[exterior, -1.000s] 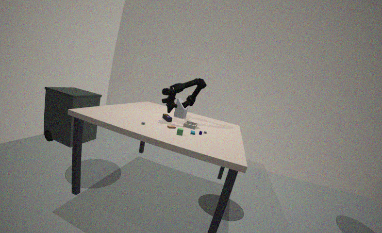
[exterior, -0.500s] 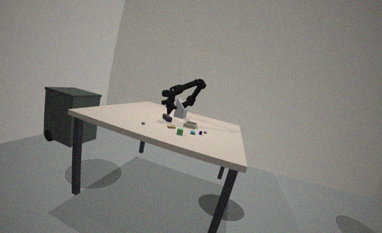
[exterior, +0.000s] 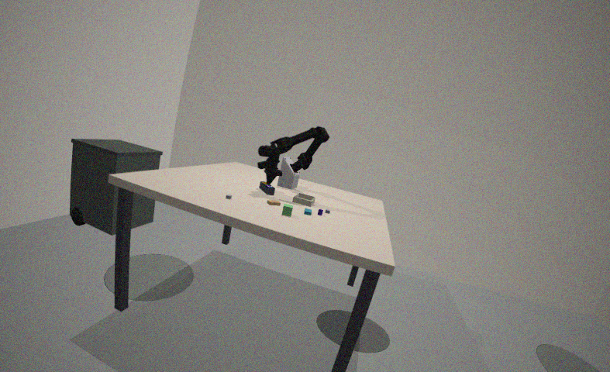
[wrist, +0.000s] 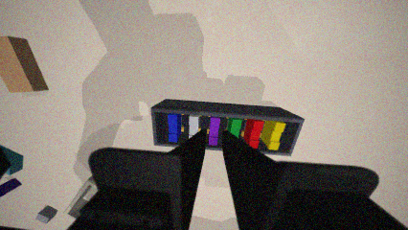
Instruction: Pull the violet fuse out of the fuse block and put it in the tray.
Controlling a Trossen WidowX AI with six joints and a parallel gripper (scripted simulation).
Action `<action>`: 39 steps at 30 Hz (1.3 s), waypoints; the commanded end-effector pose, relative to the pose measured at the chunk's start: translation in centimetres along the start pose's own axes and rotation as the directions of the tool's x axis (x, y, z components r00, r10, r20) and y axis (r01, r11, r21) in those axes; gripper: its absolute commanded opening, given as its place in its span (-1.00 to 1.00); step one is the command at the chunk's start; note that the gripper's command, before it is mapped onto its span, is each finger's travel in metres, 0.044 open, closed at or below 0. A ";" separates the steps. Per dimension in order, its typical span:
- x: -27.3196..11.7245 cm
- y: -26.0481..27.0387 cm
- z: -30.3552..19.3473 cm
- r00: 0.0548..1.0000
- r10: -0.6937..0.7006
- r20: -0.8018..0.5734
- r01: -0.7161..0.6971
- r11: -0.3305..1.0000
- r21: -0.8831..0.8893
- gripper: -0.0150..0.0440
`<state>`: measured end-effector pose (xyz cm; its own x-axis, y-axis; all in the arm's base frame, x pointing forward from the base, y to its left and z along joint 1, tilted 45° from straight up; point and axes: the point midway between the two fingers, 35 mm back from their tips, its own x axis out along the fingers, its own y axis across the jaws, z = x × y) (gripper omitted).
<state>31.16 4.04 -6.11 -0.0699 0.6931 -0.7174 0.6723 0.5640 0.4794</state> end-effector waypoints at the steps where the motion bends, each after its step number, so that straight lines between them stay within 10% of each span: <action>1: 0.1 0.0 0.0 1.000 0.004 -0.004 -0.004 1.000 0.006 -0.24; 39: 1.0 0.0 0.0 1.000 0.000 0.000 0.000 1.000 0.000 -0.49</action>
<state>31.07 4.75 -6.82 -0.0701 0.6935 -0.7170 0.6725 0.5637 0.4795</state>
